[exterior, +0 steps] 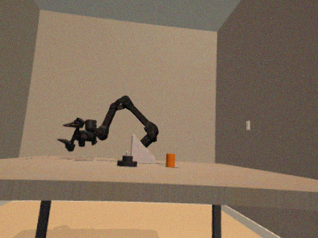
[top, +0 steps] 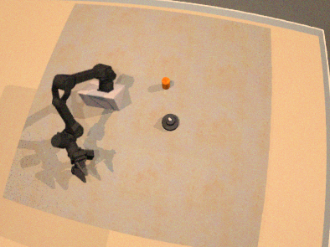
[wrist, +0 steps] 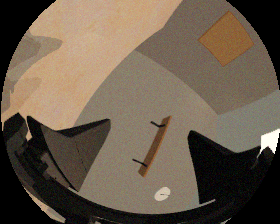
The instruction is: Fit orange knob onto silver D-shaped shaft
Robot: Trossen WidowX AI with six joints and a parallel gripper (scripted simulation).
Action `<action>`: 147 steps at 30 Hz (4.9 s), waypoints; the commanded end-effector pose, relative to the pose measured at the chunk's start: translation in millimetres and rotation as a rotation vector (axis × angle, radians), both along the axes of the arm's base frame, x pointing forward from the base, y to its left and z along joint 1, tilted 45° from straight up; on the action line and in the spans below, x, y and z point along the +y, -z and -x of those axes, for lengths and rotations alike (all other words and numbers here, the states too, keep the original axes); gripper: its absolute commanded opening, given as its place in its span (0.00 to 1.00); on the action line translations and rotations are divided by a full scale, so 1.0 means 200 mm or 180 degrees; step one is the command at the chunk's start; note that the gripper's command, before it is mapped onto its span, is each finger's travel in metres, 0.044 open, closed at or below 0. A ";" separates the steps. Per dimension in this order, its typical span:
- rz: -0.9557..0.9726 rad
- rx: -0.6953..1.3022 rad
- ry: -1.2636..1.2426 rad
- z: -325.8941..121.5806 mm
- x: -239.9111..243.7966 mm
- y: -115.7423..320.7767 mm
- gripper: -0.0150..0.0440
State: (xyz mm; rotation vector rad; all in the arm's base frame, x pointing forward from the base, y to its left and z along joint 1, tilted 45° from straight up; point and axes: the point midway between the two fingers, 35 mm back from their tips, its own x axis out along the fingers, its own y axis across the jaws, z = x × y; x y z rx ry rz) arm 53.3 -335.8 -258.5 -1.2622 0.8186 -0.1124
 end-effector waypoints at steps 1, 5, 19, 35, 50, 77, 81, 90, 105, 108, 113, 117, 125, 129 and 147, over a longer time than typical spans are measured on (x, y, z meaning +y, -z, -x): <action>0.0000 0.0000 0.0000 0.00 0.00 0.00 0.98; -0.0213 -0.0036 -0.0207 -0.14 -0.04 -0.06 1.00; -0.1501 0.0101 -0.1189 -0.96 0.13 -0.50 1.00; -0.2541 0.0936 -0.2142 -1.52 0.93 -1.09 1.00; -0.3341 0.2500 -0.2725 -1.26 1.97 -1.84 1.00; -0.3394 0.2803 -0.2775 -1.08 2.27 -1.74 1.00; -0.3392 0.2803 -0.2775 -1.08 2.29 -1.72 1.00; -0.3388 0.2804 -0.2774 -1.08 2.34 -1.66 1.00; -0.3395 0.2802 -0.2777 -1.06 2.42 -1.58 1.00; -0.3398 0.2801 -0.2778 -1.06 2.44 -1.56 1.00; -0.3404 0.2799 -0.2781 -1.05 2.47 -1.54 1.00; -0.3406 0.2799 -0.2782 -1.05 2.48 -1.53 0.96; -0.3406 0.2799 -0.2782 -1.05 2.48 -1.53 0.60; -0.3406 0.2799 -0.2782 -1.05 2.48 -1.53 0.55; -0.3355 0.2810 -0.2751 -1.13 2.19 -1.79 0.25</action>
